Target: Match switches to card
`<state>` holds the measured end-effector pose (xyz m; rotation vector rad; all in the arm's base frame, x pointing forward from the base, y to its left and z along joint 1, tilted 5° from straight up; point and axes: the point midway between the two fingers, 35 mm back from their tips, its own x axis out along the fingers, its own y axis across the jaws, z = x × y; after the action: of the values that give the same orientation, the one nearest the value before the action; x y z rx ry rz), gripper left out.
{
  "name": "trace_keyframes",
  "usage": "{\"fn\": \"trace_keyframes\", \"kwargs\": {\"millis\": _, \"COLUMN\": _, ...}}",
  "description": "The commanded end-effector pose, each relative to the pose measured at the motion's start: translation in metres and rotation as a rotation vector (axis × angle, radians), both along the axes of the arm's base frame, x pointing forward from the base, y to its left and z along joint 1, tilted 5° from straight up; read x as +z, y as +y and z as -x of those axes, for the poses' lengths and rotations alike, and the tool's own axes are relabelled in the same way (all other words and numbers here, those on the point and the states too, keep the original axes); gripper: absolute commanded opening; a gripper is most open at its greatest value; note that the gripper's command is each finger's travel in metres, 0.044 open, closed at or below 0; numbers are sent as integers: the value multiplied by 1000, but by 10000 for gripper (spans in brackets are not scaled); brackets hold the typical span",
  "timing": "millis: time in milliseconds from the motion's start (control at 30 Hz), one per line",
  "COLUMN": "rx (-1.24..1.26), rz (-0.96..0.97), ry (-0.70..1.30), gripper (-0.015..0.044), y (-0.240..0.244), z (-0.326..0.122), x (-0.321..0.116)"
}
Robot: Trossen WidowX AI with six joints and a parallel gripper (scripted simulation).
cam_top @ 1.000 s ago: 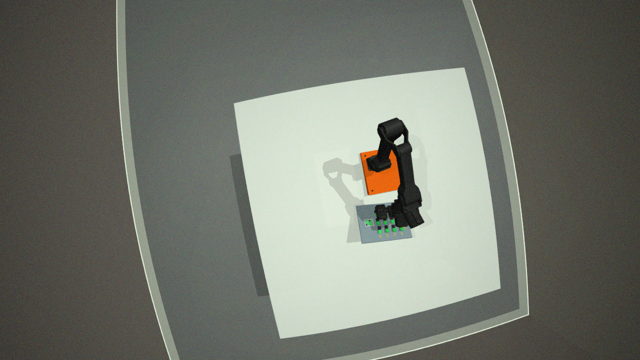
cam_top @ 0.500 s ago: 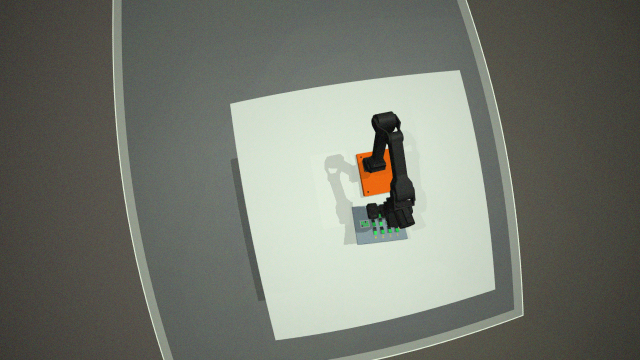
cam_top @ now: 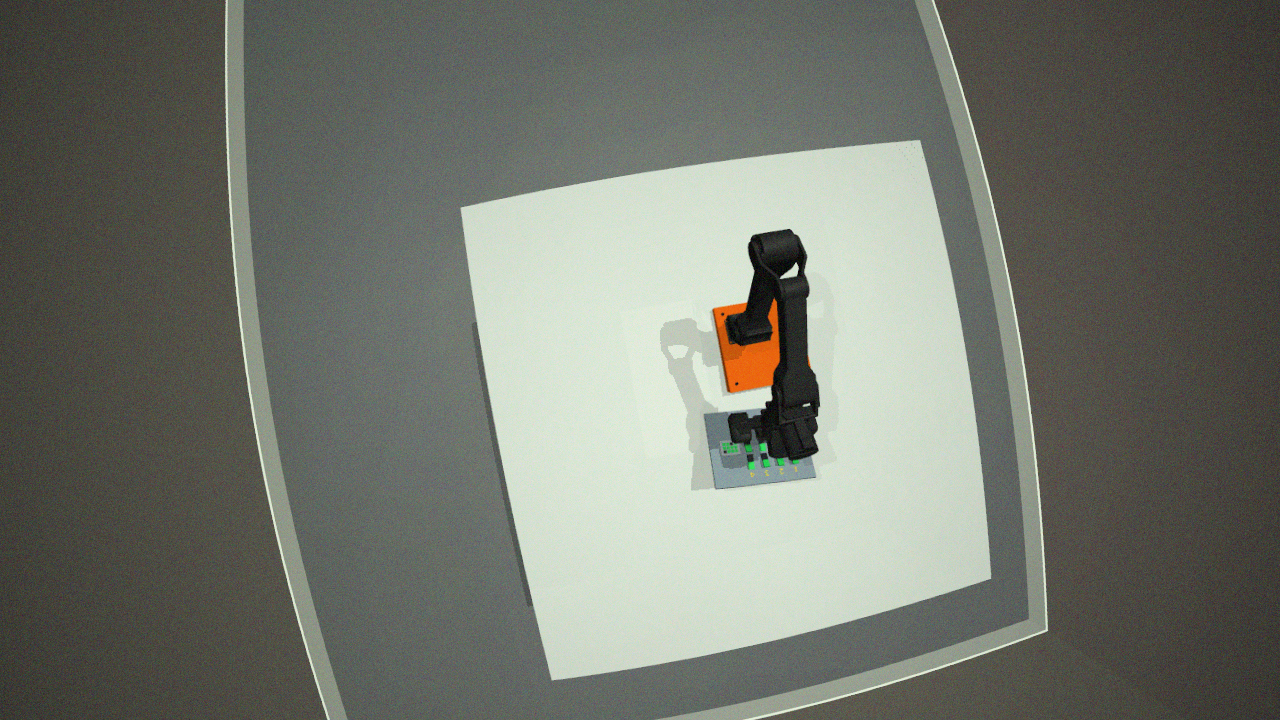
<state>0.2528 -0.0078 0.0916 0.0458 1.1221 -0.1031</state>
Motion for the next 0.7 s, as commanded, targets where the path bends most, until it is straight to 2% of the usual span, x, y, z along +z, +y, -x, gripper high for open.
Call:
{"fn": "trace_keyframes", "kwargs": {"millis": 0, "rx": 4, "rz": -2, "ry": 7, "gripper": 0, "y": 0, "z": -1, "x": -6}}
{"fn": "trace_keyframes", "kwargs": {"millis": 667, "rx": 4, "rz": -2, "ry": 7, "gripper": 0, "y": 0, "z": -6, "x": -16}}
